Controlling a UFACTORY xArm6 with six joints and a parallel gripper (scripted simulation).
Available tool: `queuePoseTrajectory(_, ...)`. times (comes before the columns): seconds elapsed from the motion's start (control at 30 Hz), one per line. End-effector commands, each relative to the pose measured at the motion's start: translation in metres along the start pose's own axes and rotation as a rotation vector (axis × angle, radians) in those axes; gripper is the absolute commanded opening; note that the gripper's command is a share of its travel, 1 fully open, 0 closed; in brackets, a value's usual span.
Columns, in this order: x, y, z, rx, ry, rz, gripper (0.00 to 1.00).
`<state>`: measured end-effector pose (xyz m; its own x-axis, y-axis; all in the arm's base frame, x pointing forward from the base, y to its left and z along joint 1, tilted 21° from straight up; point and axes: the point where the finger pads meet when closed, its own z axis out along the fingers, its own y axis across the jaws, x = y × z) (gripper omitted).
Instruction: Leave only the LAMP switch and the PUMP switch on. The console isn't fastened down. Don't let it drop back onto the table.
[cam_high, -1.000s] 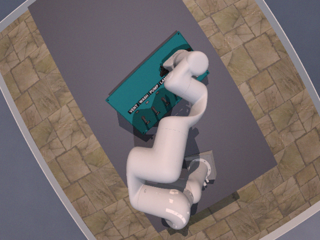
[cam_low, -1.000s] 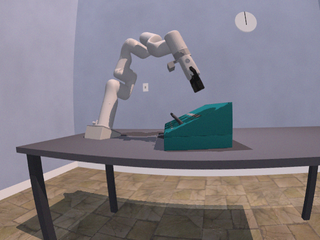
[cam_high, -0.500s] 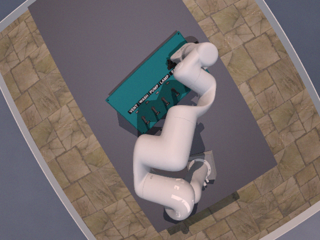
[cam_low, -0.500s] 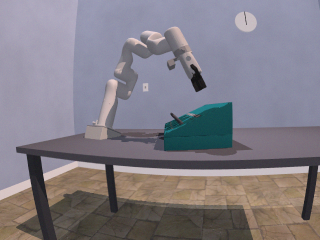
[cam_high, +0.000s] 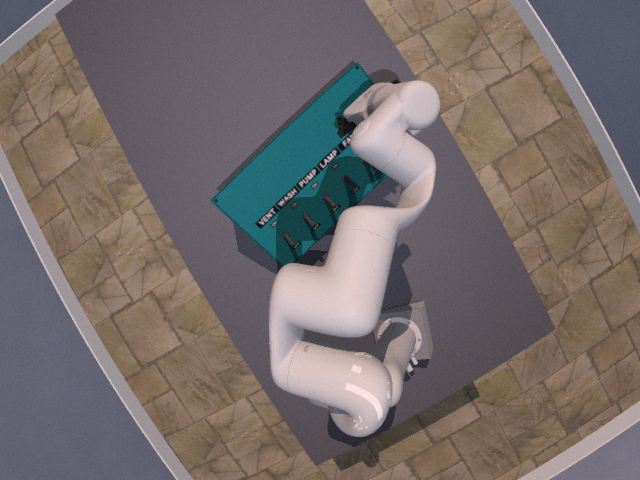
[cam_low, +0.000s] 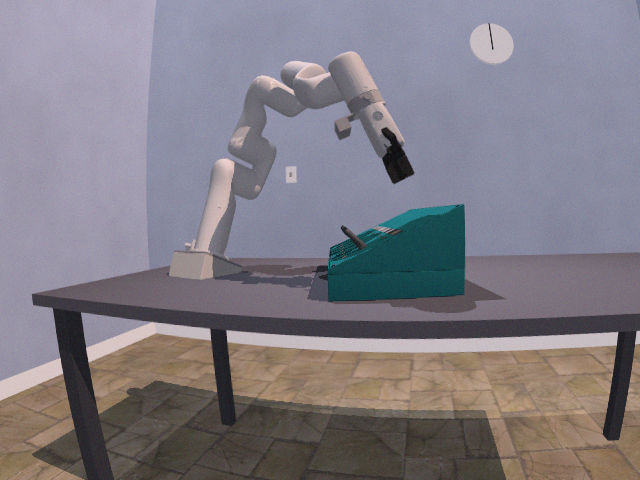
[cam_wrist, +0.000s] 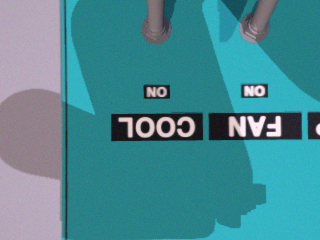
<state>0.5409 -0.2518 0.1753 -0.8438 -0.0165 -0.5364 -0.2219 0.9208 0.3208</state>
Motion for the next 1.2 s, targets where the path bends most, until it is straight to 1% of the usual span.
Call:
queuePoseTrajectory(0.0,-0.0017,-0.0007,-0.0018,0.003,-0.003,-0.002,1.00)
queuePoseTrajectory(1.13,-0.0017,-0.0007,-0.0018,0.003,-0.003,-0.002,1.00)
queuePoseTrajectory(1.17,-0.0017,-0.0007,-0.0019,0.003,-0.003,-0.002,0.00)
